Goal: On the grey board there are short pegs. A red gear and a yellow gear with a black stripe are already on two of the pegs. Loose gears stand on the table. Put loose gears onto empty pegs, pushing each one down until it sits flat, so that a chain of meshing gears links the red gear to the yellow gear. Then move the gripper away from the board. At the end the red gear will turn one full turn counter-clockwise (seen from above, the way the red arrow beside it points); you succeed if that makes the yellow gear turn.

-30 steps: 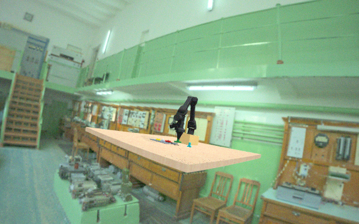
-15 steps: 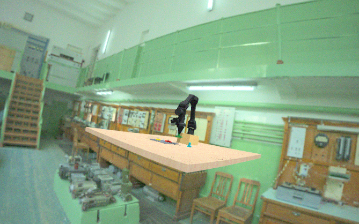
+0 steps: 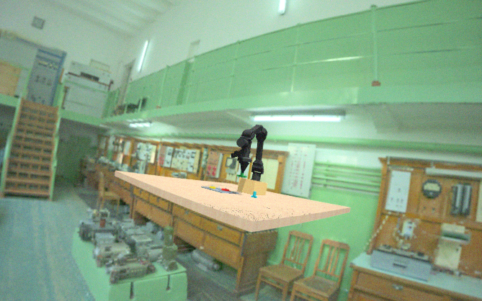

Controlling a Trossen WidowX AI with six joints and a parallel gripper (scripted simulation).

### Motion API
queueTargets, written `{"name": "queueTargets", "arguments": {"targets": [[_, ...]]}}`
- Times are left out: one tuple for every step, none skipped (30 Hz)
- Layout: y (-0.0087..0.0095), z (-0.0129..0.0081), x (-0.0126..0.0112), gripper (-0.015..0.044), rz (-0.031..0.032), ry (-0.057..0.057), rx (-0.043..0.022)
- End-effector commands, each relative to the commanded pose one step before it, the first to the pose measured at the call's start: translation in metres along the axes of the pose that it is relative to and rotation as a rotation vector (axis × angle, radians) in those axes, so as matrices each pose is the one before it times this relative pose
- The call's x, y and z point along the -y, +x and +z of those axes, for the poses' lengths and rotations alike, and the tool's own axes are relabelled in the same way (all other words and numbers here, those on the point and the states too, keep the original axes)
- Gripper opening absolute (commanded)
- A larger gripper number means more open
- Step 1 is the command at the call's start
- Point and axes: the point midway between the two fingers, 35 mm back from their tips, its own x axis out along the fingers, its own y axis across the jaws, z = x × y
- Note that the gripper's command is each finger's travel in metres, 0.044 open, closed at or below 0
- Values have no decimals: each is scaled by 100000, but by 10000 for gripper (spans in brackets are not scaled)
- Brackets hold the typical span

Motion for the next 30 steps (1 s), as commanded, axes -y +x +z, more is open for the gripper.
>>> {"name": "queueTargets", "arguments": {"targets": [[-1905, -172, -19, 0, 1329, 328, 463], [-167, -29, 26, 0, -3, 0, -2], [-56, -10, 9, 0, -1, 0, -1], [0, 0, 0, 0, 0, 0, 0], [0, 0, 0, 0, 0, 0, 0], [9, 19, 11, 0, -1, 5, 7], [28, 56, 34, 0, -2, 14, 20], [47, 94, 57, 0, -4, 23, 34], [66, 131, 80, 0, -6, 32, 47], [85, 167, 104, 0, -9, 42, 61], [104, 203, 129, 0, -12, 51, 74], [114, 220, 142, 0, -14, 56, 80], [115, 220, 145, 0, -15, 56, 80], [109, 213, 142, 0, -10, -3, 27], [109, 212, 144, 0, -10, -3, 27], [109, 210, 146, 0, -11, -3, 27], [109, 209, 147, 0, -11, -3, 26], [109, 207, 149, 0, -12, -3, 26], [109, 206, 151, 0, -12, -3, 25], [109, 204, 153, 0, -12, -3, 25], [109, 203, 155, 0, -13, -3, 25], [109, 201, 157, 0, -13, -3, 24], [109, 200, 159, 0, -13, -3, 24], [110, 198, 161, 0, -14, -3, 23], [110, 196, 163, 0, -14, -3, 23], [110, 195, 165, 0, -14, -3, 22], [110, 193, 166, 0, -15, -3, 22], [110, 191, 168, 0, -15, -3, 22], [110, 190, 170, 0, -15, -3, 21], [110, 188, 172, 0, -16, -3, 21]]}}
